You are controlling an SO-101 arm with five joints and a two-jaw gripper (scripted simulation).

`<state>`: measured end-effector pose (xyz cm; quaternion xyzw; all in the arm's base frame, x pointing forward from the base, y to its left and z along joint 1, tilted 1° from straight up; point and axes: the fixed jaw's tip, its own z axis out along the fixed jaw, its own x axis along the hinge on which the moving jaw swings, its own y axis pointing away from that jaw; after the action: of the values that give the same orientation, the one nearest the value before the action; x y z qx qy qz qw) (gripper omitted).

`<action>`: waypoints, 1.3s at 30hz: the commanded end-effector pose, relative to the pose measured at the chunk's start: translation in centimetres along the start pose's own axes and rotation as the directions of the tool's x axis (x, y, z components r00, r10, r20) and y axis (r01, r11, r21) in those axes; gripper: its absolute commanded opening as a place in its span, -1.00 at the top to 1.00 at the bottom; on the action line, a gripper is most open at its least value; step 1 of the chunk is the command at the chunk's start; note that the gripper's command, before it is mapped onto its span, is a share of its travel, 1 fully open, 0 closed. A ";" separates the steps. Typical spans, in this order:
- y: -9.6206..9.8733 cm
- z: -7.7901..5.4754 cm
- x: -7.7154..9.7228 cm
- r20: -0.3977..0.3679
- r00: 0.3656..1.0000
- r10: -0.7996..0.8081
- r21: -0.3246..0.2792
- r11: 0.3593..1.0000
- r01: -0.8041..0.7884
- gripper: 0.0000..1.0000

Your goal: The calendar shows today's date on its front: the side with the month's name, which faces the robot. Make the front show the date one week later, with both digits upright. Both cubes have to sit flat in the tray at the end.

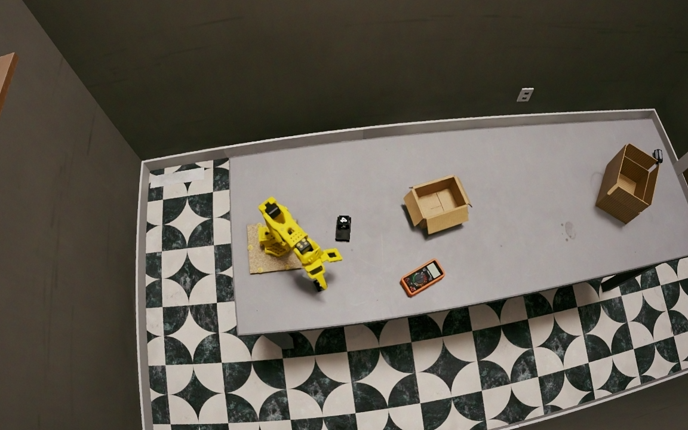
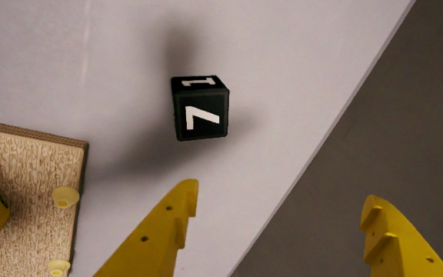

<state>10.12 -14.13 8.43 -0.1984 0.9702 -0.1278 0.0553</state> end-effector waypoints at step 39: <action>2.7 3.5 0.7 -0.052 0.998 -0.032 -0.285 0.958 0.016 0.30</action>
<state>9.24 -12.95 4.62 -0.2112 0.9774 -0.0016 0.0000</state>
